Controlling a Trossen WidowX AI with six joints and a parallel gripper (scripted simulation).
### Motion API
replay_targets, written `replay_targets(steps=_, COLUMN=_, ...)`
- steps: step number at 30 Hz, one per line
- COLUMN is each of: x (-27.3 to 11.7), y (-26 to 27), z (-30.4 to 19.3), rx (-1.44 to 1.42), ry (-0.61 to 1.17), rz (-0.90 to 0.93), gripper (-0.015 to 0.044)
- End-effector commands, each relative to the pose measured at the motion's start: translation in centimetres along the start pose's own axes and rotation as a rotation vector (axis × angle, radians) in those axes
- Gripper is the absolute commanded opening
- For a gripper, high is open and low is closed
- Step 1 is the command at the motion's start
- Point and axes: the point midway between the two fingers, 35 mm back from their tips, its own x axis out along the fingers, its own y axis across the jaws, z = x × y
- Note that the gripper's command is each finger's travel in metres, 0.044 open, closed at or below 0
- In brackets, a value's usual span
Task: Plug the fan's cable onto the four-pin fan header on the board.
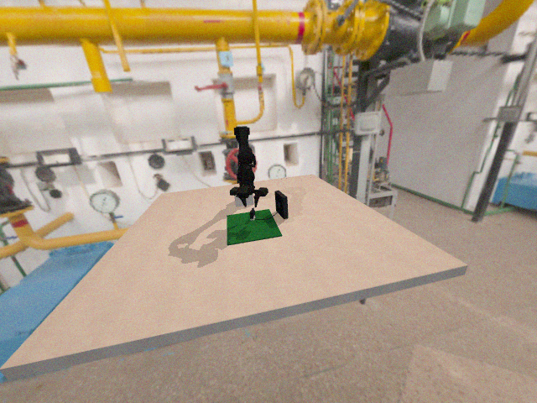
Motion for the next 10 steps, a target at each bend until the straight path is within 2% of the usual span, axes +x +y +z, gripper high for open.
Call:
replay_targets(steps=1, x=-0.6, y=0.7, z=3.3, rx=-0.001, ry=-0.012, rz=0.007, gripper=0.026)
replay_targets(steps=7, x=-0.6, y=1.1, z=9.9, rx=-0.002, ry=-0.017, rz=0.007, gripper=0.026)
replay_targets(steps=10, x=-0.5, y=1.0, z=11.4, rx=-0.002, ry=-0.019, rz=0.007, gripper=0.026)
